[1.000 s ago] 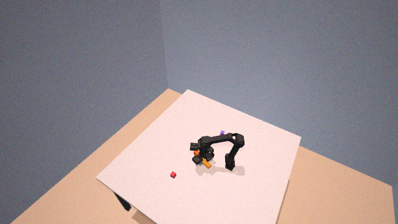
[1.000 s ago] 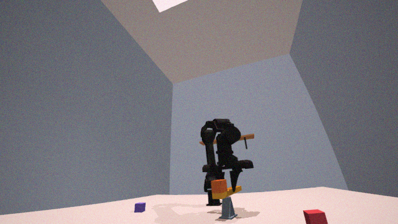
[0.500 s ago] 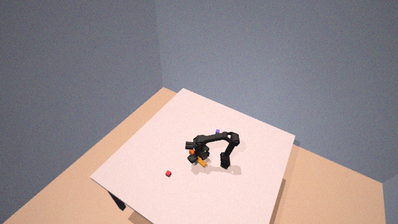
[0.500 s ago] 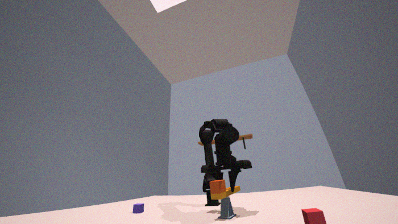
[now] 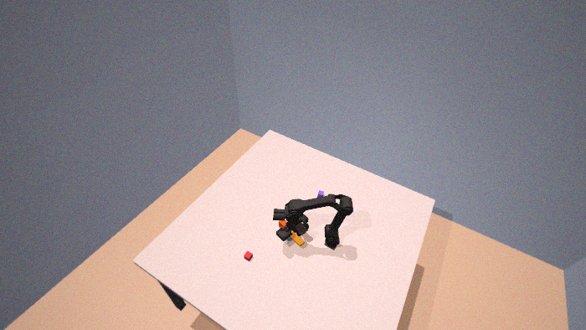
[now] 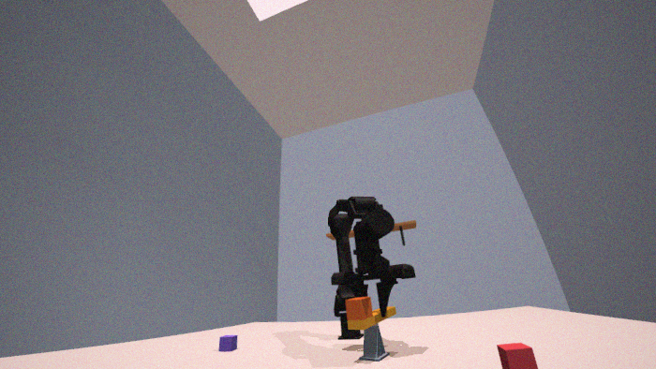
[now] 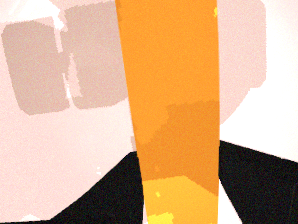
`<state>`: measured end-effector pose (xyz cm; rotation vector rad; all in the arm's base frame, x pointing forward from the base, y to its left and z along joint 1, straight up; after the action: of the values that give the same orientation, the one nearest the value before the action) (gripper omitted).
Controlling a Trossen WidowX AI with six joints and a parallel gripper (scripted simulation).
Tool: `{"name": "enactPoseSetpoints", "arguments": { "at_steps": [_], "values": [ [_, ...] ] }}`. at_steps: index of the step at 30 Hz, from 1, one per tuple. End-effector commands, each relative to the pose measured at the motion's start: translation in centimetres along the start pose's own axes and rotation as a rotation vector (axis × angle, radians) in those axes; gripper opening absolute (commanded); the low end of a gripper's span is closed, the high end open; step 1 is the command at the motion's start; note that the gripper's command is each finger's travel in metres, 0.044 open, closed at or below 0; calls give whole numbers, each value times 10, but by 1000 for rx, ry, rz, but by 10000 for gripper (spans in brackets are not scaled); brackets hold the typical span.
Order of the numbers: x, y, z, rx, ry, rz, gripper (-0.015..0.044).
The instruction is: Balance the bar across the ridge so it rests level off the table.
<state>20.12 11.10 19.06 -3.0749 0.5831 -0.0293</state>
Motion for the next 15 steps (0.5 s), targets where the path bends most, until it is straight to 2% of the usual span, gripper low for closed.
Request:
{"name": "enactPoseSetpoints", "arguments": {
  "at_steps": [1,15],
  "values": [
    [0,0,0,4,-1,-3,0],
    [0,0,1,4,-1,-3,0]
  ]
}}
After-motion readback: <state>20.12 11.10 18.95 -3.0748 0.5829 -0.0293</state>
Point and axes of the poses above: the point midway between the two fingers, 35 mm back from their tips, its own z axis out along the fingers, its own y axis across the jaws, x = y × z, the point moved 8 cm from there along -z, back along the fingers, and after that the axes turned 5 degrees about z, right-handed, at the moved point
